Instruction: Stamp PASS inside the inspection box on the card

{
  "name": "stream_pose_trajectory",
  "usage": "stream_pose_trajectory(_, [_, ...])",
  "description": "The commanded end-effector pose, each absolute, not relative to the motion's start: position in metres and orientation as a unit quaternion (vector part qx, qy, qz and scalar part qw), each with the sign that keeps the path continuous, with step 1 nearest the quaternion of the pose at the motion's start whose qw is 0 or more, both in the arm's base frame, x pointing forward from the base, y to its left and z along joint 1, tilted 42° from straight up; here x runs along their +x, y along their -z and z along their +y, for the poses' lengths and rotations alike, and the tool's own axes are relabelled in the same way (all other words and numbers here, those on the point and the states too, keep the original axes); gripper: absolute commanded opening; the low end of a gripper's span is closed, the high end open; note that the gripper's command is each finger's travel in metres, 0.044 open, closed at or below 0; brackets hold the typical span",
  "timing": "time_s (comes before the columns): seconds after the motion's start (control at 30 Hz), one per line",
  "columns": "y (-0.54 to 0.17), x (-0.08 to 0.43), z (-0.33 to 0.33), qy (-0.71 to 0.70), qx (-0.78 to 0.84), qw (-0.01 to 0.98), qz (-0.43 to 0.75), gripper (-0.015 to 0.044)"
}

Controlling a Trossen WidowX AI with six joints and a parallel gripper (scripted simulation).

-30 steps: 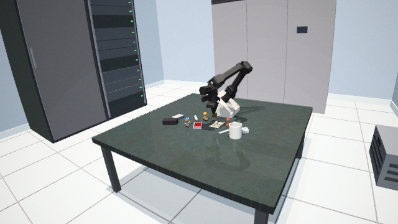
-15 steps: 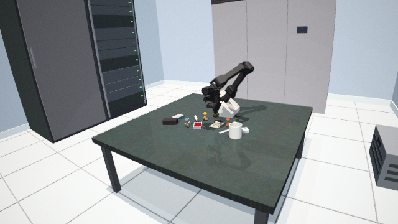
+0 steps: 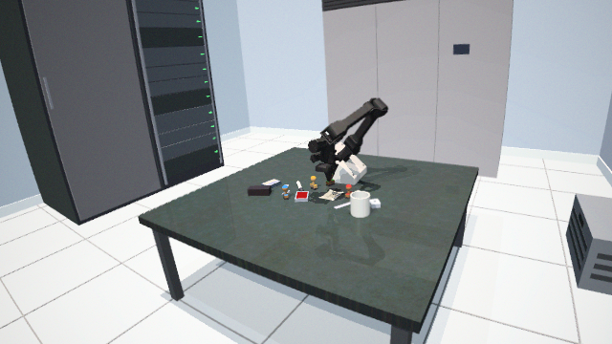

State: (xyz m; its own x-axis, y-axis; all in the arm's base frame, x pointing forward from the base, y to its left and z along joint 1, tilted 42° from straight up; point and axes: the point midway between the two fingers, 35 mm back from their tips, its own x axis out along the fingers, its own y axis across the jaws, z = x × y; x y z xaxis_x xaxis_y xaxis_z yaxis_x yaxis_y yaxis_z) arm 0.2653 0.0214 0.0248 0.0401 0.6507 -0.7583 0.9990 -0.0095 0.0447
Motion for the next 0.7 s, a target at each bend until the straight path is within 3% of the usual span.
stream_pose_trajectory(0.0, [-0.022, 0.263, 0.025, 0.283, 0.653, 0.302, 0.634, 0.0000])
stream_pose_trajectory(0.67, [-0.012, 0.264, 0.034, 0.283, 0.652, 0.302, 0.634, 0.0000])
